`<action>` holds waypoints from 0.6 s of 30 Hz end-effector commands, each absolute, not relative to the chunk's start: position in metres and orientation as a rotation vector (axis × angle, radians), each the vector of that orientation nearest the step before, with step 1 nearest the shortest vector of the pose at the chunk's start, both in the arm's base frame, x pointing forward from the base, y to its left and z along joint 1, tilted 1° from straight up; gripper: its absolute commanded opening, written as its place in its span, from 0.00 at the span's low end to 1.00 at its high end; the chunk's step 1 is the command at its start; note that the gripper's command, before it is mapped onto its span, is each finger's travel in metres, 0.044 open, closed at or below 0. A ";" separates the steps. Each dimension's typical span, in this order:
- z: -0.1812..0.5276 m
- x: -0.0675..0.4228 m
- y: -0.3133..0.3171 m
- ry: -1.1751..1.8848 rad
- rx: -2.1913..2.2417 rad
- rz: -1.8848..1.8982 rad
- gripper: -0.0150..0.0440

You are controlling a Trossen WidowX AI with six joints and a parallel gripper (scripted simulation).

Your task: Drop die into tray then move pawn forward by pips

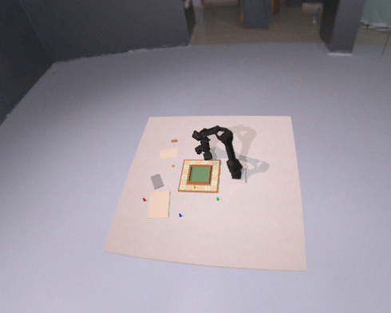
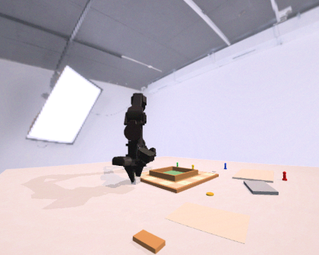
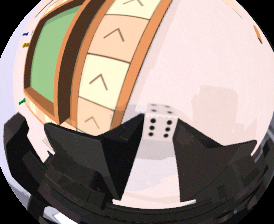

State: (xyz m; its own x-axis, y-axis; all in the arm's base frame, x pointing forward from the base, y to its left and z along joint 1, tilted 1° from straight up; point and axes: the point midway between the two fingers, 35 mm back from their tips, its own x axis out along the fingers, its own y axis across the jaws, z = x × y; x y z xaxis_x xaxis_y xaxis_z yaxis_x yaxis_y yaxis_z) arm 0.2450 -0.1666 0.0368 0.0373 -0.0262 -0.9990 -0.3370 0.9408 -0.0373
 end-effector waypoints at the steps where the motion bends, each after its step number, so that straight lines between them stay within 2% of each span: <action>1: 0.036 0.245 -0.166 1.518 -0.295 0.248 0.41; 4: 0.036 0.245 -0.166 1.518 -0.295 0.248 0.37; 7: 0.040 0.246 -0.167 1.518 -0.296 0.247 0.25; 18: 0.100 0.247 -0.173 1.518 -0.296 0.247 0.25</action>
State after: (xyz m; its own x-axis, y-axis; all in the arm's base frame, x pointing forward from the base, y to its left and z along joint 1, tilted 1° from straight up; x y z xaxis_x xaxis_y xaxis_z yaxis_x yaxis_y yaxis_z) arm 0.2464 -0.1719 0.0817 0.0329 -0.0235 -0.9992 -0.3374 0.9408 -0.0332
